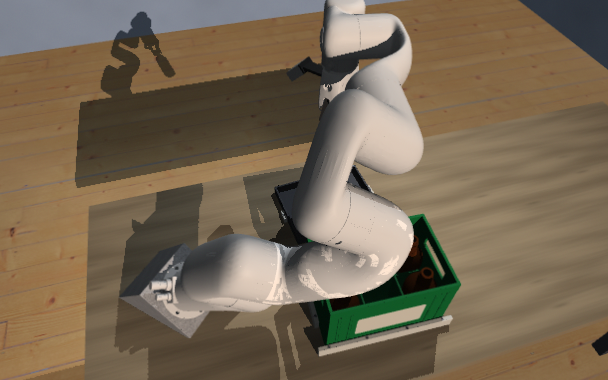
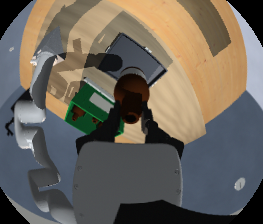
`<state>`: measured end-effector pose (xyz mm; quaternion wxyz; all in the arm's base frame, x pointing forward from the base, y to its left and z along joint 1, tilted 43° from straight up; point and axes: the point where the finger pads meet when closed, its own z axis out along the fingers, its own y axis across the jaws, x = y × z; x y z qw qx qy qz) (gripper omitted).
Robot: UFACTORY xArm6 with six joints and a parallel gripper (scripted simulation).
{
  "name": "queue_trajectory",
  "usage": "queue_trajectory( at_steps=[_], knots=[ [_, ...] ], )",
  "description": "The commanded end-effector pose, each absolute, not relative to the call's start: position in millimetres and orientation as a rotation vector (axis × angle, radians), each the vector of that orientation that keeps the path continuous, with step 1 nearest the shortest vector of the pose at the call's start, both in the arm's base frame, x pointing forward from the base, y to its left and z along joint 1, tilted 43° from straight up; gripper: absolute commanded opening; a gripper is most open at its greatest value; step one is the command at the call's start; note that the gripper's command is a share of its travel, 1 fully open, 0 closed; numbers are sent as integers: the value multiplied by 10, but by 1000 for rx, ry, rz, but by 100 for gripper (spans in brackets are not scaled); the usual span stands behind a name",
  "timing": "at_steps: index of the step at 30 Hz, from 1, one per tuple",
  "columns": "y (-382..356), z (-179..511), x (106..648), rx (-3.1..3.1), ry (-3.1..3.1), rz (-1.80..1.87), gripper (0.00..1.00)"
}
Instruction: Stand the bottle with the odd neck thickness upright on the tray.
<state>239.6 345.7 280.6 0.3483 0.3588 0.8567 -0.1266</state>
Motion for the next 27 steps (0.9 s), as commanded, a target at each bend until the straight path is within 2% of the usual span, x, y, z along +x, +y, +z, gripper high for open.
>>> queue_trajectory(
  at_steps=[1,27],
  knots=[
    [3430,2757,2435,930,2222,-323,0],
    [3113,2260,2783,930,2222,-323,0]
  ],
)
